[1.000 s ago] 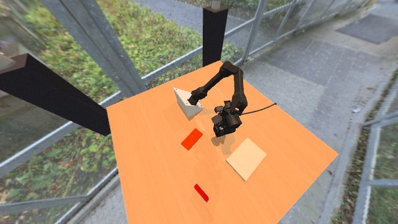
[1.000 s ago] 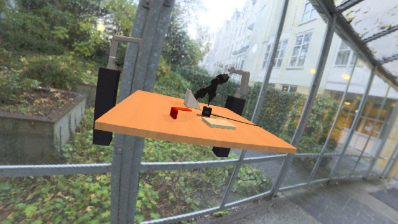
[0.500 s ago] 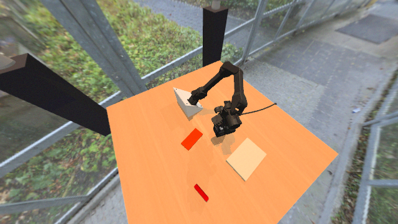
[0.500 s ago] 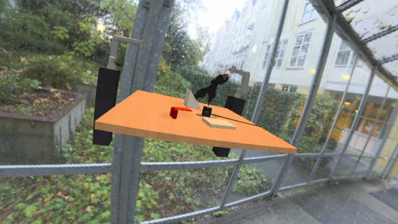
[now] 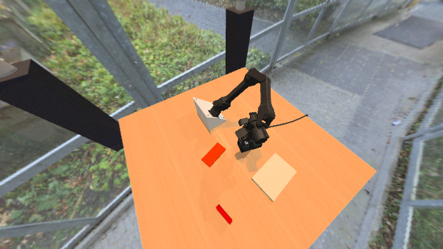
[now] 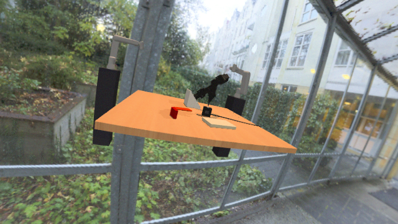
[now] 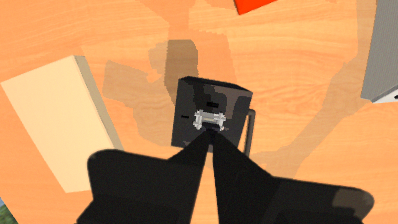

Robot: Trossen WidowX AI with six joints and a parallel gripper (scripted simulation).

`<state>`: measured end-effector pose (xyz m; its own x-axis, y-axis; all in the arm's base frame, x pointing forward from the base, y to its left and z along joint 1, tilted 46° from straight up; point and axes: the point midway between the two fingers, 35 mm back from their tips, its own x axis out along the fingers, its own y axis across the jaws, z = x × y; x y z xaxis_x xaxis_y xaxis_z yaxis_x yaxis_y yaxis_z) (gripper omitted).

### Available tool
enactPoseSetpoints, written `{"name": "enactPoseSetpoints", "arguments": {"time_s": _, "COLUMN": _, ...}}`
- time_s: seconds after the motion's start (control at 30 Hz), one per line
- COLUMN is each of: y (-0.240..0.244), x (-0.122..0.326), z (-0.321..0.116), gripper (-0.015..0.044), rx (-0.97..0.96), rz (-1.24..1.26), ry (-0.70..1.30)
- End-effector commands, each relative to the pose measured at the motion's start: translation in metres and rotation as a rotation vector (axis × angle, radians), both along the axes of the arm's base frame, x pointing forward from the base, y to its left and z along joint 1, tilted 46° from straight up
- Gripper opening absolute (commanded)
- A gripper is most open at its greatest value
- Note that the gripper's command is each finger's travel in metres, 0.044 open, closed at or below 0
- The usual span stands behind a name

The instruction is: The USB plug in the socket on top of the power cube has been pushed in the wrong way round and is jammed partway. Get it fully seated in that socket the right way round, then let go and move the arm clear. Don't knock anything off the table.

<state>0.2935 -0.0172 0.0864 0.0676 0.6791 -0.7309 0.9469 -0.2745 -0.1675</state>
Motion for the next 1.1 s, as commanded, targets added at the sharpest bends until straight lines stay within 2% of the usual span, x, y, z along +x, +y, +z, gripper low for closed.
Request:
{"name": "enactPoseSetpoints", "arguments": {"time_s": 0.0, "y": 0.0001, "x": 0.0001, "z": -0.0005, "gripper": 0.0, "rx": -0.002, "rz": -0.003, "ry": 0.002}}
{"name": "enactPoseSetpoints", "arguments": {"time_s": 1.07, "y": 0.0029, "x": 0.0004, "z": -0.0032, "gripper": 0.0, "rx": -0.002, "rz": -0.003, "ry": 0.002}}
